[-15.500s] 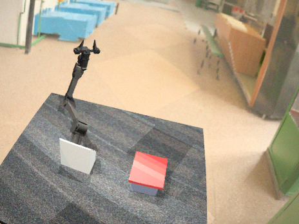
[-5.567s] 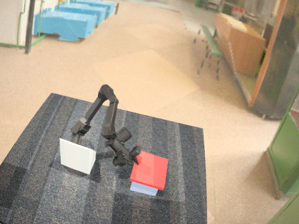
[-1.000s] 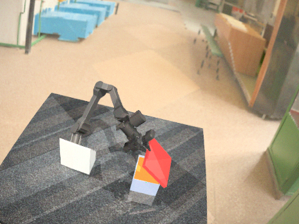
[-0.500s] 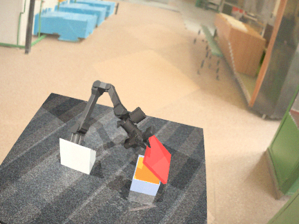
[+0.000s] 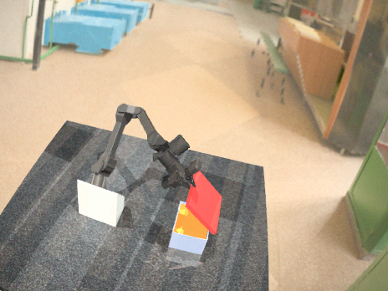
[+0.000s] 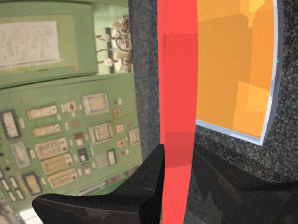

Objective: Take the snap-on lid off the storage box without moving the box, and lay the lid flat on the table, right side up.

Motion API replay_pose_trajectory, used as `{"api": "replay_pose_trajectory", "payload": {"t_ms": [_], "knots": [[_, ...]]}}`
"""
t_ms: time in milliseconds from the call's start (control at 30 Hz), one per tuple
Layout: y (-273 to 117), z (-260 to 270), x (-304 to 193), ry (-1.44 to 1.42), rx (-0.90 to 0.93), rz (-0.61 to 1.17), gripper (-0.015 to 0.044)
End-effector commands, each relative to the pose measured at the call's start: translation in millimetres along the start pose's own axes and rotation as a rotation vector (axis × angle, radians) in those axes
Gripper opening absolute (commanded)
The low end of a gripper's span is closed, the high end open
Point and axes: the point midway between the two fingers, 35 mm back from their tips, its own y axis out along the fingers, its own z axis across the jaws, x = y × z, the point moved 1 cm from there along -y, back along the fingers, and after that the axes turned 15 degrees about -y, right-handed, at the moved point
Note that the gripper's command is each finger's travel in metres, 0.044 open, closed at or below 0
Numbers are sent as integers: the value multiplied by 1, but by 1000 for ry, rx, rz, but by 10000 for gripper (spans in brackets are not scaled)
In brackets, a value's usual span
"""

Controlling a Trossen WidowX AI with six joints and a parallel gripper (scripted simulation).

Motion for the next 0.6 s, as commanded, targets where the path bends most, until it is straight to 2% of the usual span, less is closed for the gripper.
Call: {"api": "replay_pose_trajectory", "payload": {"t_ms": [0,567], "knots": [[-3,4,-6,0,11,-12,0],[-6,11,-40,1,11,-11,0]]}}
